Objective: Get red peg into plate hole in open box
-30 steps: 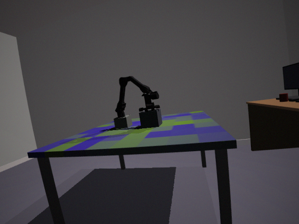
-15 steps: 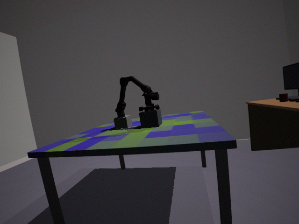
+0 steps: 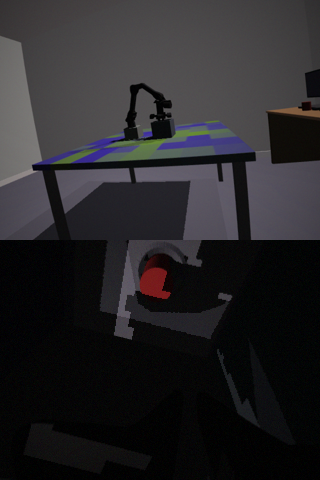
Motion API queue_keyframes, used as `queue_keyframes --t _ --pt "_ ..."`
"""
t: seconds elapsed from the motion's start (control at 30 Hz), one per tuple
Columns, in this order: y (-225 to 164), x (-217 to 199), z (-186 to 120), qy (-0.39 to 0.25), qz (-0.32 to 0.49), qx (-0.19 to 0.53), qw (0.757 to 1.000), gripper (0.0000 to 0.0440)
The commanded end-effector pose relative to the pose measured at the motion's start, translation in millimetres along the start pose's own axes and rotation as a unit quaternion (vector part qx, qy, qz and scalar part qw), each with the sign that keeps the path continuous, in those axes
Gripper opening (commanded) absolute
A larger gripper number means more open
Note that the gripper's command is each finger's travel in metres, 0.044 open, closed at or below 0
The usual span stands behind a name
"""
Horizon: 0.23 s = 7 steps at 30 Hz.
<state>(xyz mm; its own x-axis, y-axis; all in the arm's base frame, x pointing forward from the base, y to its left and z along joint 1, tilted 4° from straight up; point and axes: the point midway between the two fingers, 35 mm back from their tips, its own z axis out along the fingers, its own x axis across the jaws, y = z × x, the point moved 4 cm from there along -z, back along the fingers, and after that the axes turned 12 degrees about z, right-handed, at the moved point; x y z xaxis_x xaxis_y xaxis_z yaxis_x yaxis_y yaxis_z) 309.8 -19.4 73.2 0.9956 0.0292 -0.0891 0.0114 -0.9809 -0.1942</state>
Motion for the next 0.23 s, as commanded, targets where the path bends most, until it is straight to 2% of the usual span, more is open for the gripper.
queue_keyframes --t 0.0,0.07,0.2 --pt "-3 -1 -4 -0.002 0.006 0.007 1.000 0.0028" --pt "-3 3 -12 0.006 0.007 0.010 1.000 0.0000" --pt "0 10 -25 0.024 0.010 0.021 0.999 0.0000"
